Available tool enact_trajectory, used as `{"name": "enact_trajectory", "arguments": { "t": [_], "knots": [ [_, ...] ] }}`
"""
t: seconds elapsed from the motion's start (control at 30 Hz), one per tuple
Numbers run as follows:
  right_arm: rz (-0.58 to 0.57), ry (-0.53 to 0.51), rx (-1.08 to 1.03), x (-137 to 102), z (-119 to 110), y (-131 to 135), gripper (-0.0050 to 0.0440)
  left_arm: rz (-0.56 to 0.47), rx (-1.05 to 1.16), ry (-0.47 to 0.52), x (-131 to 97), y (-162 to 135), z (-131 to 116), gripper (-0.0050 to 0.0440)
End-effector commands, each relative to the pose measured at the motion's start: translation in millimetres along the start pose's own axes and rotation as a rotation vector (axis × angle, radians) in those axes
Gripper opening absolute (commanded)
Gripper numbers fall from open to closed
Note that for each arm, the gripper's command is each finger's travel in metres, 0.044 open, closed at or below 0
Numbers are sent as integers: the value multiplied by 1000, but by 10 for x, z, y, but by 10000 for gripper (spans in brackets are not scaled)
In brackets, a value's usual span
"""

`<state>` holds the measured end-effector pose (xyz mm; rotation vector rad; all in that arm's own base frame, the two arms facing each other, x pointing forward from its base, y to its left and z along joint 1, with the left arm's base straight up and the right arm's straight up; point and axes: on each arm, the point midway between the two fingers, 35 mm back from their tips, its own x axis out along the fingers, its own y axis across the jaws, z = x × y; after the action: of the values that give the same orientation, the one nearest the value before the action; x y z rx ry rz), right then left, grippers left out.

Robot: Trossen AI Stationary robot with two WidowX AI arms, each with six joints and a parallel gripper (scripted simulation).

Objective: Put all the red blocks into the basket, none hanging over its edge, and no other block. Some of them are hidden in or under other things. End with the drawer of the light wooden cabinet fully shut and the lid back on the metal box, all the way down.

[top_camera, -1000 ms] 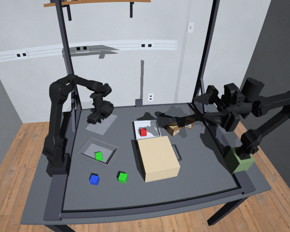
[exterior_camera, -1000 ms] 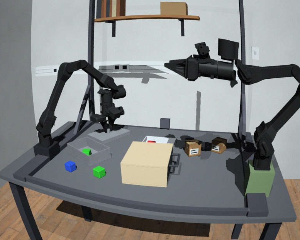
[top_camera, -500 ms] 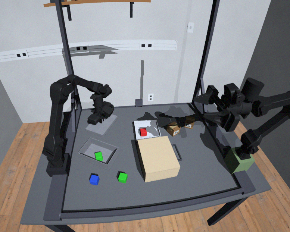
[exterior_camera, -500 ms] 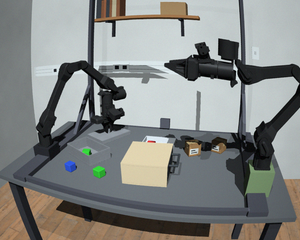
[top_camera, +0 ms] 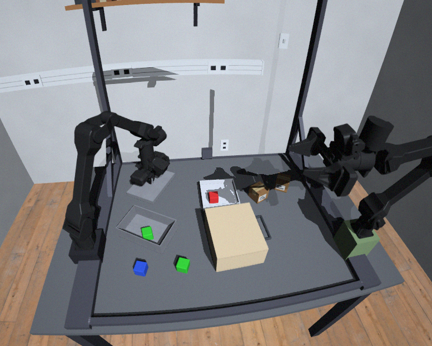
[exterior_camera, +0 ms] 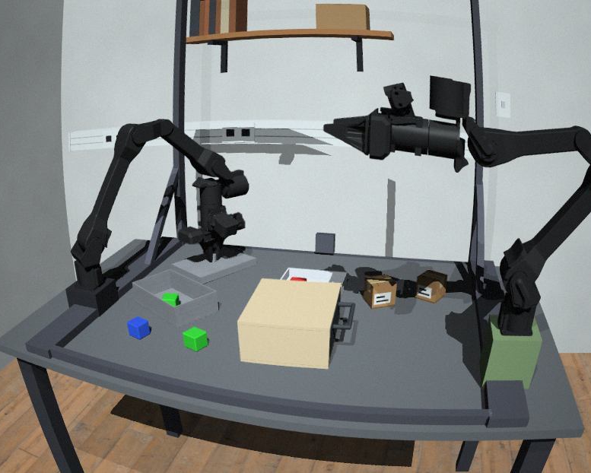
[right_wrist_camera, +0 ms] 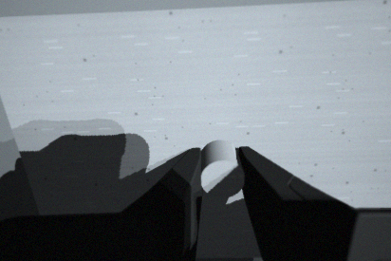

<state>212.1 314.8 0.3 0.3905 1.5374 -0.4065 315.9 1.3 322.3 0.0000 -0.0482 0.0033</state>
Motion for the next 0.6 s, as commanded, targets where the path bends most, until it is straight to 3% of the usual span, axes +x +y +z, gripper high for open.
{"name": "enact_trajectory", "arguments": {
  "t": [0.0,0.23,0.57],
  "knots": [
    [69,-10,2,-281,8,115,-5,0,-2,-41,-34,0,153,400],
    [75,-10,1,-402,8,118,-50,0,-2,-41,-34,0,153,400],
    [77,-11,1,-506,7,114,-50,0,-2,-41,-34,0,153,400]
  ]
}}
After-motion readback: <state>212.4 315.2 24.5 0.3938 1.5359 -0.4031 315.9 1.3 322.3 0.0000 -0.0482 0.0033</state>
